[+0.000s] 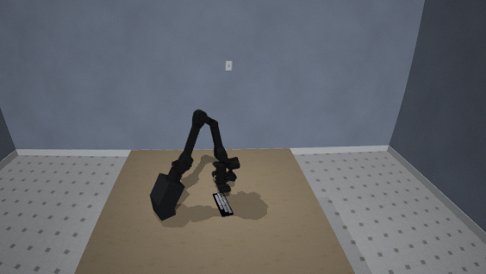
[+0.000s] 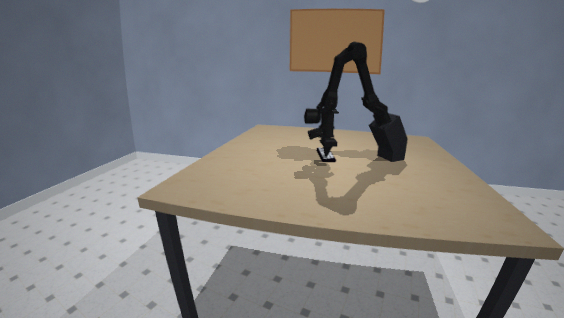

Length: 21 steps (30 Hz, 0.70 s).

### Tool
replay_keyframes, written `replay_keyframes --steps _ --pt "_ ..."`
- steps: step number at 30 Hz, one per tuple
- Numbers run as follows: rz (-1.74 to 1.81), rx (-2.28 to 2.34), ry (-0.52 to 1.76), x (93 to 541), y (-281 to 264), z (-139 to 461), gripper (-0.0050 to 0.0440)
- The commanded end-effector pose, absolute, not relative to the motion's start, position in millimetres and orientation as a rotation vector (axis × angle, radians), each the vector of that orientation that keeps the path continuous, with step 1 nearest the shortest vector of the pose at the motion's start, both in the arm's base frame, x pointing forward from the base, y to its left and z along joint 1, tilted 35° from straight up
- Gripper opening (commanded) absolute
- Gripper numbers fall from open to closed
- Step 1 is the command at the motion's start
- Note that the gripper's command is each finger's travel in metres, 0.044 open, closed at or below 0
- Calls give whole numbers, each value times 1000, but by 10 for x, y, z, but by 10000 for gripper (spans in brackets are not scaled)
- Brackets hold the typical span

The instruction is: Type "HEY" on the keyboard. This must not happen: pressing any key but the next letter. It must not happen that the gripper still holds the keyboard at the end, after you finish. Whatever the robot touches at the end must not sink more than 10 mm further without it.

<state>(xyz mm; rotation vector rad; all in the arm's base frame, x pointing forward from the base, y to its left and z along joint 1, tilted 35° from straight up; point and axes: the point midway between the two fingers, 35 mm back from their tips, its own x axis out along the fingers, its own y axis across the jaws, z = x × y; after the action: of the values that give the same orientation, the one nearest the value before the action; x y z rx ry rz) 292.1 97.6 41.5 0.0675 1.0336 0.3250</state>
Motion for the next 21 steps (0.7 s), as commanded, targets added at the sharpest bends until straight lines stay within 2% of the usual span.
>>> replay_keyframes --steps 1,7,13,21 --pt "328 67 1014 2851 920 614 0" --pt "325 70 1020 2845 905 582 0" --pt "328 67 1014 2582 459 249 0" --pt "328 68 1013 2571 446 238 0"
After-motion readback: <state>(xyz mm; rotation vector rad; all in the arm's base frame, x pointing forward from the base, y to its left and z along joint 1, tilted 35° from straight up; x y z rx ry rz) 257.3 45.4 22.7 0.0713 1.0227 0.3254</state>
